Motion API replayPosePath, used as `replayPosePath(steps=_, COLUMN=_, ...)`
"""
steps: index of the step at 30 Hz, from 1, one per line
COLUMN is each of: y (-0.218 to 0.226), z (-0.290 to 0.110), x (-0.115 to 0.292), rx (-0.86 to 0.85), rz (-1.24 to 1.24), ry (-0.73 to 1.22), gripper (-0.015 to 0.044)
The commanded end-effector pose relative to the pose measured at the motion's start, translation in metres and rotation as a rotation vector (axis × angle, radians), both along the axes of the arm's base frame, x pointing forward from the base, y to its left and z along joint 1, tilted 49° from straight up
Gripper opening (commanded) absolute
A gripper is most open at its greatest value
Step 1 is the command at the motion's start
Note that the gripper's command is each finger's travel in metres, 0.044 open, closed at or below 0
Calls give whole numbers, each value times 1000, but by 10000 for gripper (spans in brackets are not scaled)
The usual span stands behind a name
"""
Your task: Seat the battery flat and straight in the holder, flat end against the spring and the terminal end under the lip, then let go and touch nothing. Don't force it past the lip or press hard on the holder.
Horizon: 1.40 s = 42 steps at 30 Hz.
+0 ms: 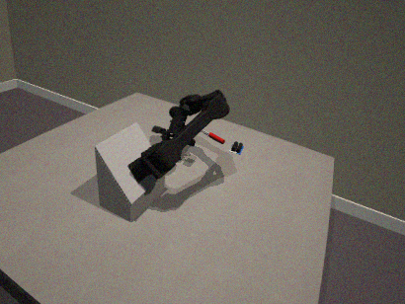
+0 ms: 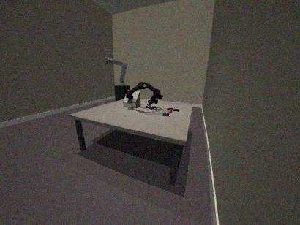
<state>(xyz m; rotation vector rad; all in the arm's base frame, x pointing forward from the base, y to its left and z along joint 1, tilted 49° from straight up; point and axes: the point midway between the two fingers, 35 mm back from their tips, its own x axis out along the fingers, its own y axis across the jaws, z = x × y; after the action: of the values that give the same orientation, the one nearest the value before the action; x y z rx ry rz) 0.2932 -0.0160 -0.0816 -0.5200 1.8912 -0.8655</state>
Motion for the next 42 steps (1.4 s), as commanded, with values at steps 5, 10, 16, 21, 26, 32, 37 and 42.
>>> replayPosePath(steps=5, y=-1, z=-3, x=0, rx=0, rz=-20, ry=18, gripper=59)
replayPosePath(steps=10, y=-2, z=-4, x=3, rx=0, rz=-20, ry=18, gripper=59)
replayPosePath(steps=16, y=-2, z=-4, x=7, rx=0, rz=-20, ry=18, gripper=59)
replayPosePath(steps=21, y=-2, z=-4, x=10, rx=-1, rz=-20, ry=19, gripper=59)
replayPosePath(steps=26, y=-2, z=-4, x=13, rx=-1, rz=-21, ry=19, gripper=59)
replayPosePath(steps=32, y=-2, z=-4, x=17, rx=-1, rz=-22, ry=20, gripper=59)
replayPosePath(steps=37, y=-2, z=-4, x=19, rx=-2, rz=-23, ry=21, gripper=59)
replayPosePath(steps=42, y=-2, z=-4, x=21, rx=-2, rz=-23, ry=21, gripper=59)
